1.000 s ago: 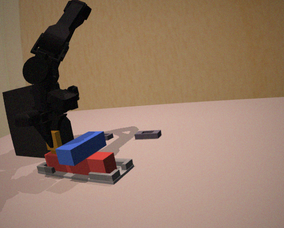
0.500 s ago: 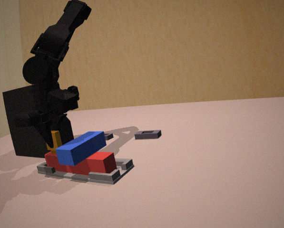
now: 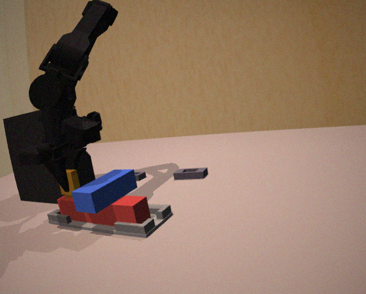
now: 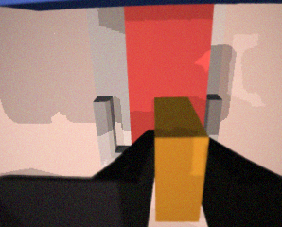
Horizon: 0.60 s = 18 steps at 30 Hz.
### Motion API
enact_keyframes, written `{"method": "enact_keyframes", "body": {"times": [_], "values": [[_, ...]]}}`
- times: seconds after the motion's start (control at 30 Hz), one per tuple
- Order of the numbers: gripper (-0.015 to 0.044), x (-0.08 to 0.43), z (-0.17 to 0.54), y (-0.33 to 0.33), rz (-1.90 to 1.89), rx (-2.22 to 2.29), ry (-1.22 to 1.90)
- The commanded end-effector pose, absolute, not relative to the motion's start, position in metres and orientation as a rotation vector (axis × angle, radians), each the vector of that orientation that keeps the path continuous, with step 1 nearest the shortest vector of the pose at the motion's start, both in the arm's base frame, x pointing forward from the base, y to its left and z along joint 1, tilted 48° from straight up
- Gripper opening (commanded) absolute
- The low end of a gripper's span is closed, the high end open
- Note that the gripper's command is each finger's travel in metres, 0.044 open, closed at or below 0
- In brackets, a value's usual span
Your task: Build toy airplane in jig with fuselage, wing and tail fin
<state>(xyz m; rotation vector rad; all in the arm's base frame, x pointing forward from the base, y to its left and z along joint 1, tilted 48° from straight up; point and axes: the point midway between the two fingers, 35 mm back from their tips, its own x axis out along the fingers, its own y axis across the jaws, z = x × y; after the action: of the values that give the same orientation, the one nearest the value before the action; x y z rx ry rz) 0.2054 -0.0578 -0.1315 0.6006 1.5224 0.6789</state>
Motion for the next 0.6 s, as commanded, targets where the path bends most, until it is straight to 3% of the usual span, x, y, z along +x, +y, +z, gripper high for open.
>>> {"method": "enact_keyframes", "body": {"times": [0.0,0.1,0.43,0.57], "values": [[0.0,0.2051,-0.1311,-0.0582,0.678,0.599,1.525],[0.0,0.2051,-0.1311,-0.0582,0.678,0.599,1.525],[0.026,0.2051,-0.1311,-0.0582,0.678,0.599,1.525],[0.026,0.2051,-0.1311,-0.0582,0.678,0.599,1.525]]}}
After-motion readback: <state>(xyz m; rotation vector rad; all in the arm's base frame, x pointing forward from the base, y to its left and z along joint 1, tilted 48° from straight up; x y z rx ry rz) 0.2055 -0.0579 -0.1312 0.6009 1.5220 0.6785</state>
